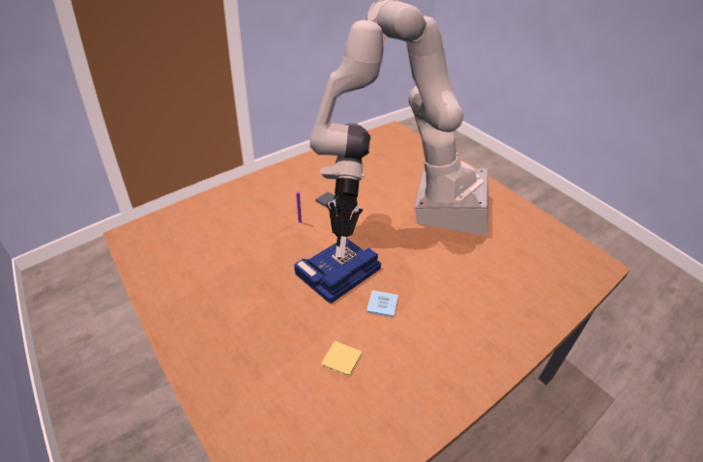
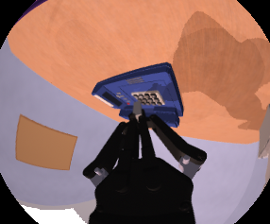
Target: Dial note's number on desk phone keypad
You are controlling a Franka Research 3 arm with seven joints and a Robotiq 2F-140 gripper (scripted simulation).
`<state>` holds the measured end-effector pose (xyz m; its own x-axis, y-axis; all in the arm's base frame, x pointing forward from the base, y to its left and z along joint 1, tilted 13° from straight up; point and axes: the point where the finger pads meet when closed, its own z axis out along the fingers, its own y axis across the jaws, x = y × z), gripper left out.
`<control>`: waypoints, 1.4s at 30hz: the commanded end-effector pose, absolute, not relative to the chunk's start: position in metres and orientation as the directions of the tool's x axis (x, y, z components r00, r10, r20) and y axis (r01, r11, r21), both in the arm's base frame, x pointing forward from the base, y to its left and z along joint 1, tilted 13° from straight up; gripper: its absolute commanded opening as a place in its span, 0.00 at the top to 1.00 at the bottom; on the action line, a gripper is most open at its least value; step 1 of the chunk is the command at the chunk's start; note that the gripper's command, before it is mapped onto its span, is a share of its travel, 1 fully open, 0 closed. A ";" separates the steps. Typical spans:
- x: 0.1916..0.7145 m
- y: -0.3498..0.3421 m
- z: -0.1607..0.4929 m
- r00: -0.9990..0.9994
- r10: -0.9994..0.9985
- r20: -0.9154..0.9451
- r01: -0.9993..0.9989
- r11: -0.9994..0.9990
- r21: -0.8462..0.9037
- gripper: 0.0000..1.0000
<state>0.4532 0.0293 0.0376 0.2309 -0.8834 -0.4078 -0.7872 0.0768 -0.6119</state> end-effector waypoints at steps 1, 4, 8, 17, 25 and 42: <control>0.454 0.029 0.037 0.234 -0.883 -0.406 -0.785 0.075 -0.615 1.00; 0.454 0.029 0.037 0.234 -0.883 -0.406 -0.785 0.075 -0.615 1.00; 0.454 0.029 0.036 0.234 -0.883 -0.406 -0.785 0.075 -0.615 1.00; 0.454 0.029 0.035 0.234 -0.883 -0.406 -0.785 0.075 -0.615 1.00; 0.454 0.028 0.034 0.234 -0.883 -0.406 -0.785 0.075 -0.615 1.00; 0.452 0.031 0.046 0.234 -0.883 -0.406 -0.785 0.075 -0.615 1.00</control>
<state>0.4539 0.0292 0.0463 0.2414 -0.8841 -0.4001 -0.7789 0.0694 -0.6233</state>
